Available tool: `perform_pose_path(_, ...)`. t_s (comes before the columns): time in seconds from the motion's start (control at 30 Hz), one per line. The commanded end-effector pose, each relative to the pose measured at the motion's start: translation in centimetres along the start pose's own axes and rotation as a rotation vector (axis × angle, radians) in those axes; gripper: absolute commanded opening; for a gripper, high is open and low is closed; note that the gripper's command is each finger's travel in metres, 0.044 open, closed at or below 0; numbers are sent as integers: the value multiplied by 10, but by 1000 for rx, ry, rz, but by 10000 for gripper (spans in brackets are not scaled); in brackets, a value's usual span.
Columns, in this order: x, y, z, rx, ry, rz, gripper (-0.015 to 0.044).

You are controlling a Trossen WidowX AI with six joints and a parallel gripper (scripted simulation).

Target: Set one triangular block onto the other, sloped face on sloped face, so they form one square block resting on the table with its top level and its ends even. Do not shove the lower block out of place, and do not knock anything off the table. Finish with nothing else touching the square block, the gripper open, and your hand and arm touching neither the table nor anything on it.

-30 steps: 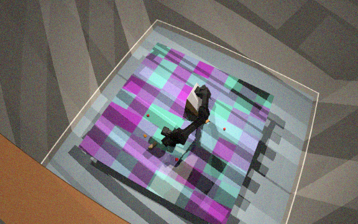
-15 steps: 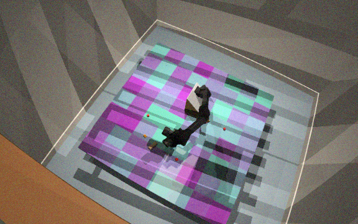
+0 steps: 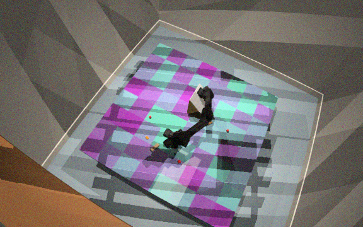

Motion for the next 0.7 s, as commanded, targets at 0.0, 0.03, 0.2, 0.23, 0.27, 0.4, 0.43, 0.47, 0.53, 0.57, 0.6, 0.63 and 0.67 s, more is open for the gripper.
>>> perform_pose_path(0.0, -3, -1, -12, 28, -10, 23, 0)
perform_pose_path(0.03, -4, -2, -15, 35, -11, 27, 0)
perform_pose_path(0.2, -9, -5, -32, 71, -16, 45, 0)
perform_pose_path(0.23, -11, -5, -35, 78, -17, 49, 0)
perform_pose_path(0.27, -12, -6, -38, 85, -18, 53, 0)
perform_pose_path(0.4, -14, -7, -44, 95, -20, 58, 0)
perform_pose_path(0.43, -14, -7, -46, 95, -20, 58, 0)
perform_pose_path(0.47, -15, -6, -49, 95, -20, 58, 0)
perform_pose_path(0.53, -17, -6, -57, 96, -20, 58, 0)
perform_pose_path(0.57, -18, -5, -62, 96, -20, 58, 0)
perform_pose_path(0.6, -19, -5, -66, 96, -19, 58, 0)
perform_pose_path(0.63, -20, -4, -70, 96, -19, 58, 0)
perform_pose_path(0.67, -21, -4, -72, 97, -19, 58, 0)
Point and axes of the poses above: the point midway between the two fingers, 35 mm back from their tips, its own z axis back along the fingers, its own y axis across the jaws, x = y × z, the point moved 10 cm from there along z, back along the fingers, and after that the axes turned 5 degrees about z, right-handed, at the moved point
